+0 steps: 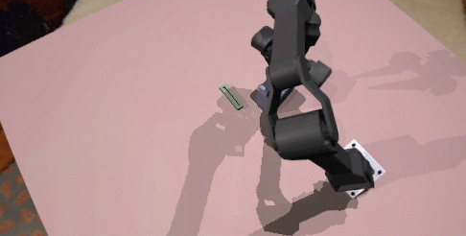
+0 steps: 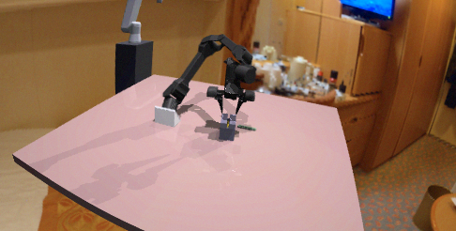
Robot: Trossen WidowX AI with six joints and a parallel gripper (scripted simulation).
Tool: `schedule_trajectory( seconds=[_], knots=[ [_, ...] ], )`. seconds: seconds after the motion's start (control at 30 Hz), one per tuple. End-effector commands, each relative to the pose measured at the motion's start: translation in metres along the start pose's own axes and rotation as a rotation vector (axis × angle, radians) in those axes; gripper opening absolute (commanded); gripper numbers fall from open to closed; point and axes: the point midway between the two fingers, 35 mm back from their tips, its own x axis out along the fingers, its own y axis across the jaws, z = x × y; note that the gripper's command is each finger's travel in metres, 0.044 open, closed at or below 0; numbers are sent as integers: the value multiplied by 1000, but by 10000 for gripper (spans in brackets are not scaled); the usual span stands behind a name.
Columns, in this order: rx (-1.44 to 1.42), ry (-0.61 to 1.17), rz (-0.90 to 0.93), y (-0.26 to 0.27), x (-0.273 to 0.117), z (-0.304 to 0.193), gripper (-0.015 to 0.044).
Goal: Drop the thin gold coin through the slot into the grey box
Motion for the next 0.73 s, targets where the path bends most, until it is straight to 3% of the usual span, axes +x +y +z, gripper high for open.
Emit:
schedule_trajectory(
  seconds=[0.0, 0.1, 0.23, 0.7],
  knots=[
    [-3, -6, -4, 0, -9, 1, 371],
    [-2, -4, -2, -1, -25, 1, 440],
    [0, 0, 1, -3, -52, -2, 440],
    [0, 0, 1, -3, -52, -2, 440]
  ],
)
